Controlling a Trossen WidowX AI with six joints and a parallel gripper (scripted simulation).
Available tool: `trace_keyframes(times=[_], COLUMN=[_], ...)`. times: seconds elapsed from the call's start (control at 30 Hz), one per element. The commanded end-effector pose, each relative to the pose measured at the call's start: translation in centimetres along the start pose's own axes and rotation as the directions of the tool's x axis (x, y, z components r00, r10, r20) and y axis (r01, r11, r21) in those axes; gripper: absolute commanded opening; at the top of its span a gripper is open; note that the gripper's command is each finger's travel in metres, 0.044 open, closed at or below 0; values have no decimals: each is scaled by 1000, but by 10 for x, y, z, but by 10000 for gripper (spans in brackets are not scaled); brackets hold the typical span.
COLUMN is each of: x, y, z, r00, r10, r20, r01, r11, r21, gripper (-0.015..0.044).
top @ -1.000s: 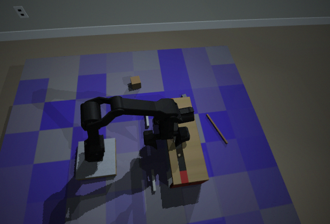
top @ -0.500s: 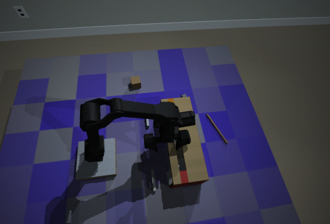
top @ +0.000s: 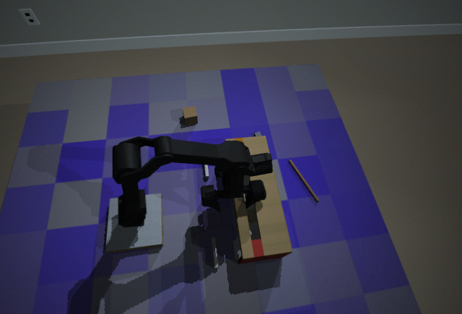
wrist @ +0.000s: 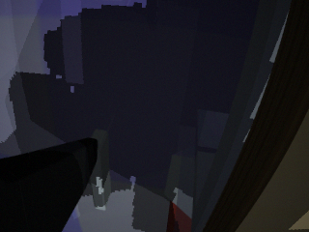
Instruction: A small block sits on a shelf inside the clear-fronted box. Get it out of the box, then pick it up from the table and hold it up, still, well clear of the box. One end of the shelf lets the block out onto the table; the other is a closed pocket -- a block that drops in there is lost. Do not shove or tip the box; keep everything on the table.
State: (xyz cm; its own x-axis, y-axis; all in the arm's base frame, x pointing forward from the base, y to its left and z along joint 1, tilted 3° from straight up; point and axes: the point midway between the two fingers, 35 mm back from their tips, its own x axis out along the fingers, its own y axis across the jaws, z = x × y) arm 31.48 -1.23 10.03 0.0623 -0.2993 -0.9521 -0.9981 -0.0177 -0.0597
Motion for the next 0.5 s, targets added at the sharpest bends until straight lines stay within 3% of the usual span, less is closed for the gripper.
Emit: trace_keyframes(times=[0.0,0.47], x=[1,5], y=[0,0], z=[-4,-17], r00=[1000,1000], r10=[-1,-1], r20=[-3,-4], r01=[1,1], r11=[1000,1000], r21=[3,3], gripper=[400,400])
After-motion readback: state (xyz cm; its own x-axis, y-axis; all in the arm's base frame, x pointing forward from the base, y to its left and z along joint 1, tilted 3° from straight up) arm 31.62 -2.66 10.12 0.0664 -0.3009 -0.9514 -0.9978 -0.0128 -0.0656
